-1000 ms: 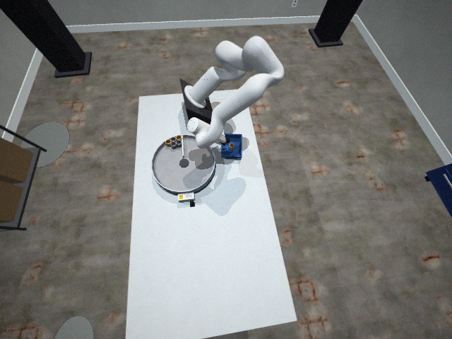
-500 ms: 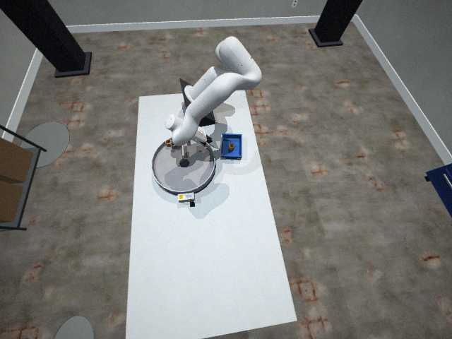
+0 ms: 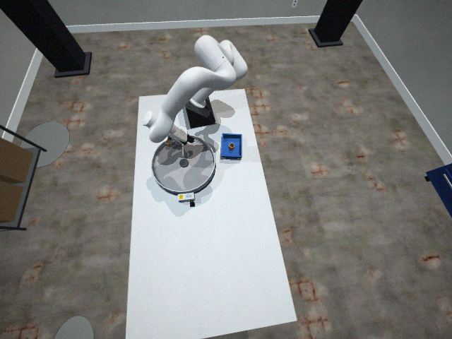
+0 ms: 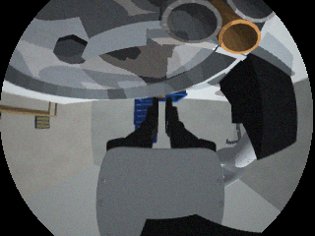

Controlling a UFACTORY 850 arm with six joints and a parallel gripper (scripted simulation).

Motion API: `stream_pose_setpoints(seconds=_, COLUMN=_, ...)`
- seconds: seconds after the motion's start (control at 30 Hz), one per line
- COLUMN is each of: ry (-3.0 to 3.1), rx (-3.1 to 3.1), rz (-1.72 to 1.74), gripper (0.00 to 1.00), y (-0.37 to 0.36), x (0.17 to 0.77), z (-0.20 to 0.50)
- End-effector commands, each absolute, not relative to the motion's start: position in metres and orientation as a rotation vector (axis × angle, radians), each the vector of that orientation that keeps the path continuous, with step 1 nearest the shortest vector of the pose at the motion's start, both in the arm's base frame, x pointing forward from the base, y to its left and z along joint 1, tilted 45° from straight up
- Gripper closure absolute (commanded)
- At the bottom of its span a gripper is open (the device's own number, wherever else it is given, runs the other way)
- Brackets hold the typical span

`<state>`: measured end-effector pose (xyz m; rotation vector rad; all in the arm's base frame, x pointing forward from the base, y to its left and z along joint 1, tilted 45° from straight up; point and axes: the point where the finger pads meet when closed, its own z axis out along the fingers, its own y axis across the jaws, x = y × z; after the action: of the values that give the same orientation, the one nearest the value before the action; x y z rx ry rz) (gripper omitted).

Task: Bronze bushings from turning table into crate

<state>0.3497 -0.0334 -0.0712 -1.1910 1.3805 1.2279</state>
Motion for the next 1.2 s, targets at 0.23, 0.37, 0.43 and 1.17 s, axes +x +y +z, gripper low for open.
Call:
stream_pose_setpoints(seconds=0.23, ry=1.445, rx=-1.122, rz=1.229, gripper=0.90, y=-0.100, x=0.335, z=-0.135)
stream_pose_setpoints(seconds=0.37, ry=1.469, rx=-1.098, rz=1.229, gripper=0.90, y=-0.122, x=0.329, z=-0.157)
stream_pose_setpoints(seconds=0.43, ry=1.480, rx=-1.086, rz=1.229, gripper=0.90, y=-0.133, x=0.327, z=-0.168)
stream_pose_setpoints(seconds=1.17, ry=1.500, rx=-1.065, rz=1.228, gripper=0.90, y=-0.151, x=0.321, z=-0.186)
